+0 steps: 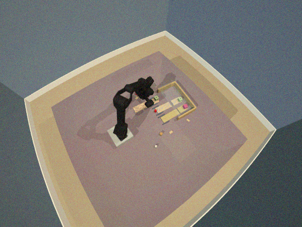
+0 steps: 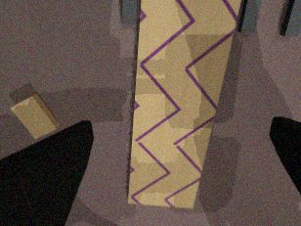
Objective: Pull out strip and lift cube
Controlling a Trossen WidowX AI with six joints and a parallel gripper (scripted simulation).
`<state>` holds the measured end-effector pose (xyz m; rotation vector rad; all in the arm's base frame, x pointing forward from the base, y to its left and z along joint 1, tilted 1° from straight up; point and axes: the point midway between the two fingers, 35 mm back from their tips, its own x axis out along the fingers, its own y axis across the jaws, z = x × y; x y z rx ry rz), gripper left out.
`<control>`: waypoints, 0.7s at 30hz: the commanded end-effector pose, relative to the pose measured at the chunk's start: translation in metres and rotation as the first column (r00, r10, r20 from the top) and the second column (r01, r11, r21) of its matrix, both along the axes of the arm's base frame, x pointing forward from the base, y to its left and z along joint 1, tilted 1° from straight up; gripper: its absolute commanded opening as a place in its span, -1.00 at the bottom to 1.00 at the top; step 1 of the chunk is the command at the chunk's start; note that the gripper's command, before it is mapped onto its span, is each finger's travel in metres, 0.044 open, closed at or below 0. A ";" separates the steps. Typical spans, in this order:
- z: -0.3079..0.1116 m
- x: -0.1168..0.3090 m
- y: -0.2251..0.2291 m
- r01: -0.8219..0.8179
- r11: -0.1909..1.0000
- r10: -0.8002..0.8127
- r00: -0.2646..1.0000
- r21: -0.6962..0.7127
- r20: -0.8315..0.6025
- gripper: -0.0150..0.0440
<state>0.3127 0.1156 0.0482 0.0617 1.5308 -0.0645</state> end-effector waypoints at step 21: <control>0.017 0.087 -0.016 -0.003 1.000 0.003 1.000 0.002 0.010 1.00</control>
